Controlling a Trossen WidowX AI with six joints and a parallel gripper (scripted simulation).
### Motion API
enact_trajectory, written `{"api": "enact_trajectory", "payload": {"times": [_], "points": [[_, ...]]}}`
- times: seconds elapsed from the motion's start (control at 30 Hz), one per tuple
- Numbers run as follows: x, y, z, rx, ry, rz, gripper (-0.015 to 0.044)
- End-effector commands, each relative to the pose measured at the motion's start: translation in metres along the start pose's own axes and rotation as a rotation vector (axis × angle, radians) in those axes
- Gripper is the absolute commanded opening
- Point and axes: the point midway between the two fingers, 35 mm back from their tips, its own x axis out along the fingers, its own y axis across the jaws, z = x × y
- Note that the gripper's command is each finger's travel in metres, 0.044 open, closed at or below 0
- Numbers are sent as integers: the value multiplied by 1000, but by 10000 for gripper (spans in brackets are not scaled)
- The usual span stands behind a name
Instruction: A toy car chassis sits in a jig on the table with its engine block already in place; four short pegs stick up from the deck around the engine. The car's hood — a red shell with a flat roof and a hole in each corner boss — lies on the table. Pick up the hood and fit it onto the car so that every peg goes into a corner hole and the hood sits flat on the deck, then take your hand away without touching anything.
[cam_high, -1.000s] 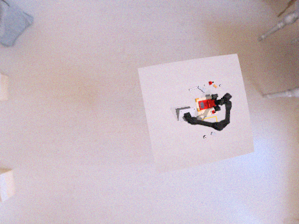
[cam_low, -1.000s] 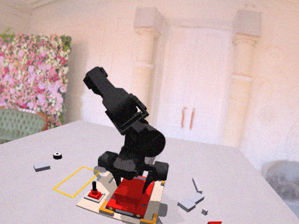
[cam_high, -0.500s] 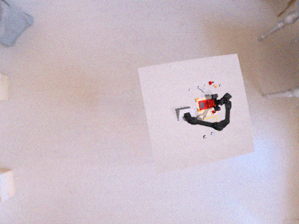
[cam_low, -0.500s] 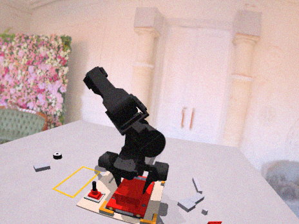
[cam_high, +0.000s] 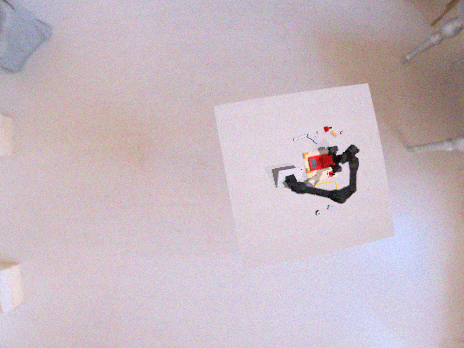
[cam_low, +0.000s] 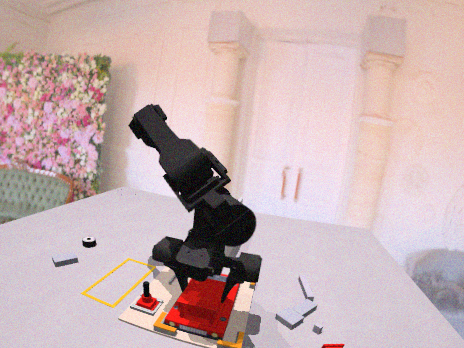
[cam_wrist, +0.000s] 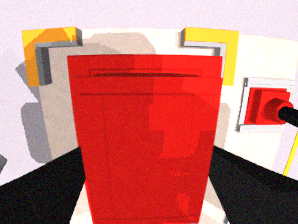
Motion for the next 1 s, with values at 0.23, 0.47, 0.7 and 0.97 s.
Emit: {"api": "enact_trajectory", "payload": {"times": [0.23, 0.47, 0.7, 0.97], "points": [[4, 0, -1, -7, 0, -4, 0], [2, 0, -1, -7, 0, -3, 0], [-1, 0, -1, -7, 0, -3, 0], [-4, 0, 0, -6, 0, -2, 0]]}}
